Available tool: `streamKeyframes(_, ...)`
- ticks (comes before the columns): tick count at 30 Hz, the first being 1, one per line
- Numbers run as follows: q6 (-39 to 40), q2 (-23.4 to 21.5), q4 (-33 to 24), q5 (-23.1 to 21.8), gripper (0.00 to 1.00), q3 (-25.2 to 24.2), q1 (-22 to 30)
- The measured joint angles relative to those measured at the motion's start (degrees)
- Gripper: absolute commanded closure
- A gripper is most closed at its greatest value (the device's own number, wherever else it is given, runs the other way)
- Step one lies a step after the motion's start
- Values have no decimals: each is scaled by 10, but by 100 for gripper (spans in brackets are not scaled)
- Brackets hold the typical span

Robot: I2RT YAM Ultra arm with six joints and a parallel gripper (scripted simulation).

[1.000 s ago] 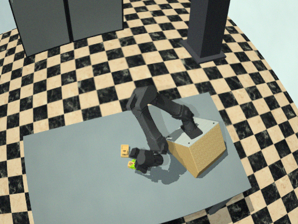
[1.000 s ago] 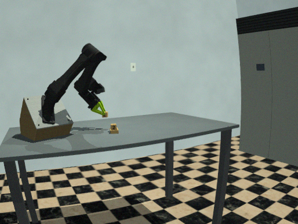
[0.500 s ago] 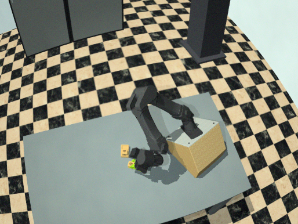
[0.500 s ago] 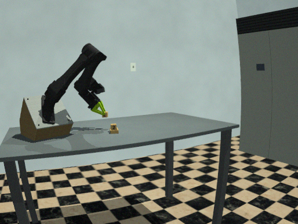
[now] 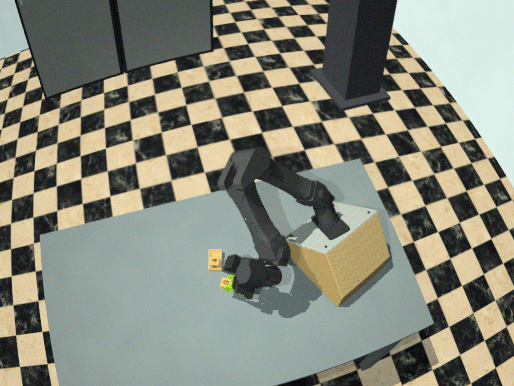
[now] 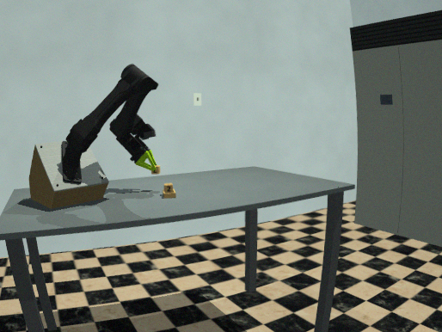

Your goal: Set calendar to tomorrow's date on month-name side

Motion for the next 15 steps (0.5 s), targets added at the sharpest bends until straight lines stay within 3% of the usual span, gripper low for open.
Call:
streamKeyframes(8,15,-2,-31,-10,74,8,0)
streamKeyframes(15,76,-25,-136,-27,74,43,0)
